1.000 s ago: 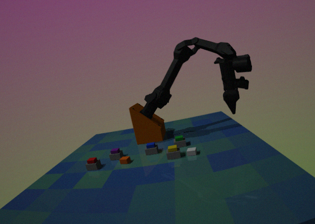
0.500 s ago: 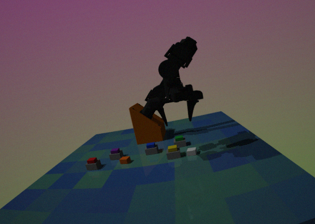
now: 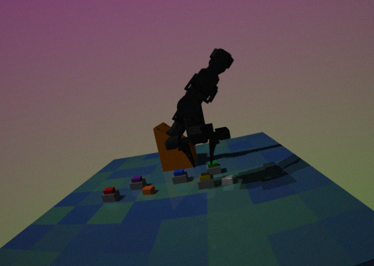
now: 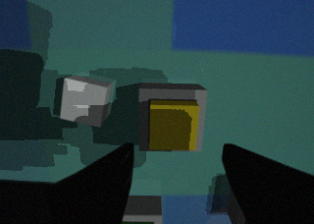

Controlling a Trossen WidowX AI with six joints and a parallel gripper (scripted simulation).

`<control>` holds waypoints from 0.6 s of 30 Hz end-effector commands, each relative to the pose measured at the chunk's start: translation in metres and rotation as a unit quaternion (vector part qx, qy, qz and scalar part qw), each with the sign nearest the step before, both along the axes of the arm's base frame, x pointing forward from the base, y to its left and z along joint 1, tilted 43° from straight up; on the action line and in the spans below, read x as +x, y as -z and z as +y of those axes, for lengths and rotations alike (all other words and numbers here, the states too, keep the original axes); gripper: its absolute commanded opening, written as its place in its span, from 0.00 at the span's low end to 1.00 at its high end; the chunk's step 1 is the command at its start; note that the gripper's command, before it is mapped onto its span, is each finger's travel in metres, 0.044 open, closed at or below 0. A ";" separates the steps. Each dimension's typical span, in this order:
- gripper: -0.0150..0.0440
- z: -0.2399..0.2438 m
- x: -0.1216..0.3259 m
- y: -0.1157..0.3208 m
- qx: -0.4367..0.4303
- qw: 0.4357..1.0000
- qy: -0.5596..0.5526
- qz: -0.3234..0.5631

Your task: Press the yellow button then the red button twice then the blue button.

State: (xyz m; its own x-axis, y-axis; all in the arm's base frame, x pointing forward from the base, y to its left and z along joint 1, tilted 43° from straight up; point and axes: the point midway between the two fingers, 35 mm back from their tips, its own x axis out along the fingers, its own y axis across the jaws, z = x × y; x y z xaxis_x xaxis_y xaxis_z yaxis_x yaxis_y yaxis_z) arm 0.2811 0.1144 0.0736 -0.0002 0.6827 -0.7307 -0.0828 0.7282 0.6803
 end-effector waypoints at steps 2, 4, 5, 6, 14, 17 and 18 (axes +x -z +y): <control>0.40 0.001 0.001 0.003 0.004 1.000 0.006 0.000; 0.31 0.001 0.001 0.003 0.004 1.000 0.006 0.000; 0.29 0.001 0.001 0.003 0.004 1.000 0.006 0.000; 0.29 0.001 0.001 0.003 0.004 1.000 0.006 0.000; 0.29 0.003 0.001 0.005 0.004 1.000 0.006 0.000; 0.29 0.006 0.001 0.008 0.004 1.000 0.006 0.000; 0.29 0.007 0.001 0.009 0.004 1.000 0.006 0.000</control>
